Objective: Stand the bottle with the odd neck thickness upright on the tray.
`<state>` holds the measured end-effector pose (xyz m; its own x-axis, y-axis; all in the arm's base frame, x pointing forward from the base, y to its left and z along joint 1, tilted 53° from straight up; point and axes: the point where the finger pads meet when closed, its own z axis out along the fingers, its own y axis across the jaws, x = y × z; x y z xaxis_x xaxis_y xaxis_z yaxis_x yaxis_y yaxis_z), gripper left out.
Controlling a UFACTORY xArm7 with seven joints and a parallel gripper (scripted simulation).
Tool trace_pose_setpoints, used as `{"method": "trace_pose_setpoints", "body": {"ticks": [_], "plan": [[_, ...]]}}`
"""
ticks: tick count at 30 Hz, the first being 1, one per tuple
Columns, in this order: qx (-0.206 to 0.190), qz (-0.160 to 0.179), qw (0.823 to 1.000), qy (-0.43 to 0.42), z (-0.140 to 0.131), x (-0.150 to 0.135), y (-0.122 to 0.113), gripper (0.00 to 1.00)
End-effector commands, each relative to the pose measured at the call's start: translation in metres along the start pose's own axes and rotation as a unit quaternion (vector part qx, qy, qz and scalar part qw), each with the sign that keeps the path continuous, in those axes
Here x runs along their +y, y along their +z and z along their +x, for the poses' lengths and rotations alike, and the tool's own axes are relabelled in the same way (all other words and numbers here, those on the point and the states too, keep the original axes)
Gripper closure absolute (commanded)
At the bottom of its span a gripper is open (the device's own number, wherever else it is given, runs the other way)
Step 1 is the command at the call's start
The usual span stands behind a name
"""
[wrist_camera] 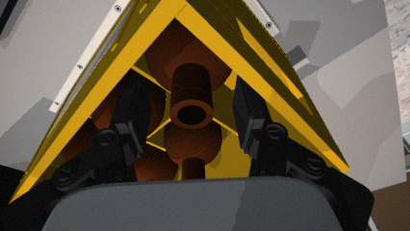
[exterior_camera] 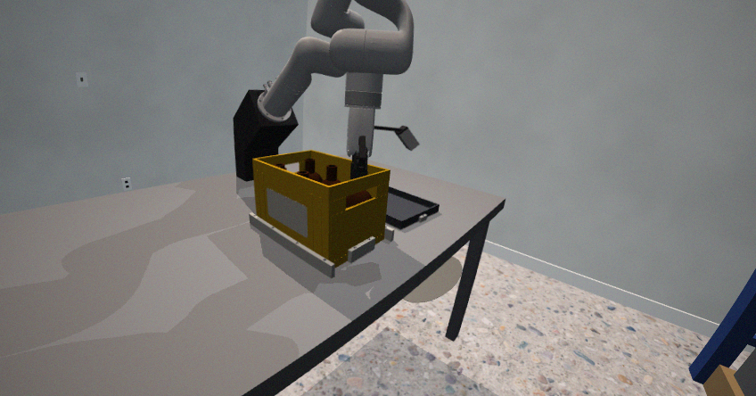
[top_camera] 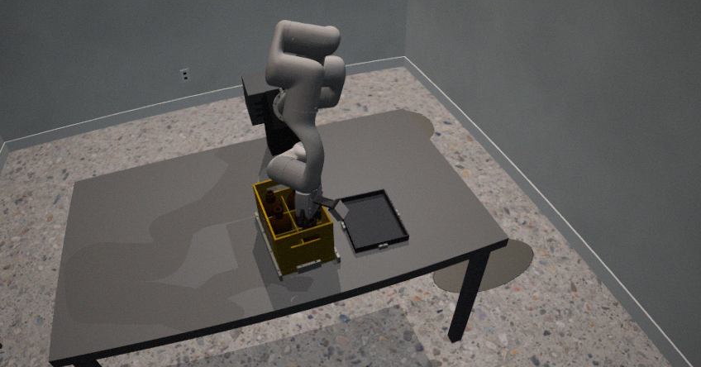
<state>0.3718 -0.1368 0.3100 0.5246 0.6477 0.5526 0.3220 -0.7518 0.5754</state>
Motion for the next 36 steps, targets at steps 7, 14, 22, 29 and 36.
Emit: {"method": "trace_pose_setpoints", "body": {"ticks": [7, 14, 22, 29, 36], "plan": [[0.001, -0.001, 1.0, 0.0, 0.0, 0.001, -0.001, 0.35], [0.001, -0.001, 1.0, 0.0, 0.0, 0.001, -0.003, 0.35], [0.001, -0.001, 1.0, 0.0, 0.0, 0.001, -0.019, 0.35], [0.001, -0.001, 1.0, 0.0, 0.0, 0.001, -0.035, 0.35], [0.001, -0.001, 1.0, 0.0, 0.0, 0.001, -0.059, 0.35]]}}
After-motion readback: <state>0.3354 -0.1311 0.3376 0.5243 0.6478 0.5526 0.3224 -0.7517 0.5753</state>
